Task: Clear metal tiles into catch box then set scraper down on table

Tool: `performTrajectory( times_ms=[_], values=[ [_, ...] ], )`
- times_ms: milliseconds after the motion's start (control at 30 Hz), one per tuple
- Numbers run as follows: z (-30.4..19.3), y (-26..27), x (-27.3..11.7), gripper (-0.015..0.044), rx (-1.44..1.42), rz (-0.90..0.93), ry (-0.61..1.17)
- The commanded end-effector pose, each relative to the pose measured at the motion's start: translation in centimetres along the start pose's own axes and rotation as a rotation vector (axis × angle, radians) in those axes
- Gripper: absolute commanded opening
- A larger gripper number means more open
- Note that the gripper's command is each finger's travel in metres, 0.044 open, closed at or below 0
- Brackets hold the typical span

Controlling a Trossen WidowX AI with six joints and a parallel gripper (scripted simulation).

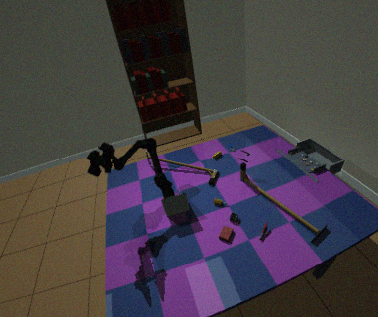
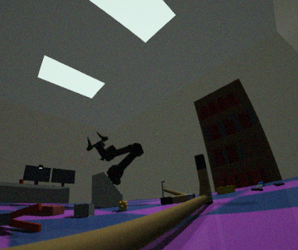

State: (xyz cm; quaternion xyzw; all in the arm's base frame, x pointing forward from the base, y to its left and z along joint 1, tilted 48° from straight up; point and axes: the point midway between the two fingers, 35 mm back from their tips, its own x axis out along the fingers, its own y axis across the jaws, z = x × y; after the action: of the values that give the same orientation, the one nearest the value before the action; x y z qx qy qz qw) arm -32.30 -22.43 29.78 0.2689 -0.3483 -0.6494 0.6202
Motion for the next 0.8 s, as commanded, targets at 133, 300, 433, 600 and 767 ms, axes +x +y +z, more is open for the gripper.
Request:
performTrajectory(
  times_ms=[133, 300, 433, 600, 767],
  values=[
    [0.7, 0.4, 1.0, 0.044, 0.001, 0.002, -0.001],
    [1.5, 1.1, 2.4, 0.044, 0.001, 0.004, -0.003],
    [2.2, 1.7, 3.5, 0.044, 0.002, 0.005, -0.003],
    [2.9, 2.5, 4.9, 0.044, 0.003, 0.006, -0.004],
    [3.5, 3.4, 6.3, 0.044, 0.003, 0.005, -0.004]
  ],
)
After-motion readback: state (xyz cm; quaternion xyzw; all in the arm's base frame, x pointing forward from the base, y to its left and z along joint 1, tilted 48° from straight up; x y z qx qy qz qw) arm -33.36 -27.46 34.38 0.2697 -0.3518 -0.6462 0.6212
